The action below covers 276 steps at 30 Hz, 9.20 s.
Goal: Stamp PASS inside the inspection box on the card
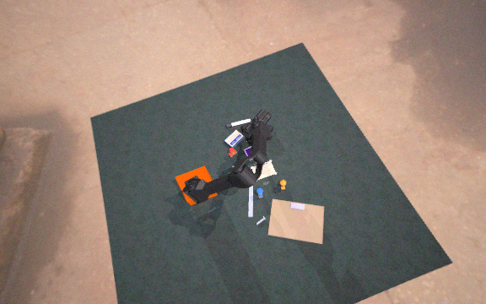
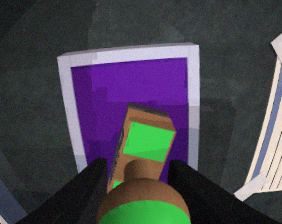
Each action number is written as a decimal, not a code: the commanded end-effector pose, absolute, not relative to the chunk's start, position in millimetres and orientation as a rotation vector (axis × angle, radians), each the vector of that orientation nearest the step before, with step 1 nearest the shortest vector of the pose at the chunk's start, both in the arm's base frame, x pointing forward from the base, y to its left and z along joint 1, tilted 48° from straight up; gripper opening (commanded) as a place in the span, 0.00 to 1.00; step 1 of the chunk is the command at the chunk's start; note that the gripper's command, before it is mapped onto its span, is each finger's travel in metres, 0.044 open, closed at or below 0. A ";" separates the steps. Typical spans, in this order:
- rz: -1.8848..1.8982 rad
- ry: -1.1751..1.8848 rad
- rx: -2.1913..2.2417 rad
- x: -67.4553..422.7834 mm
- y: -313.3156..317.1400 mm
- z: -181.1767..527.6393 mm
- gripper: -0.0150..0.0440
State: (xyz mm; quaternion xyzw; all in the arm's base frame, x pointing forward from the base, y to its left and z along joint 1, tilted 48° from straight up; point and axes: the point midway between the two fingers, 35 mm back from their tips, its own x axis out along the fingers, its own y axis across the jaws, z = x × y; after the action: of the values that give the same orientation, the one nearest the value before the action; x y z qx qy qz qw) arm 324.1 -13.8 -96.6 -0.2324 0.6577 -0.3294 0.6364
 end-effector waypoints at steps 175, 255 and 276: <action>-0.420 1.672 -0.858 332.6 -65.2 6.0 0.25; -0.420 1.667 -0.861 326.9 -98.8 -23.4 0.25; -0.420 1.667 -0.861 326.7 -101.1 -25.6 0.25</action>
State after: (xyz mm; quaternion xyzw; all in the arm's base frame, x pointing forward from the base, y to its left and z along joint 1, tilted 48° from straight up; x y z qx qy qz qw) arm 326.4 -99.8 -24.6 -0.3660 0.7116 -0.1784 0.5726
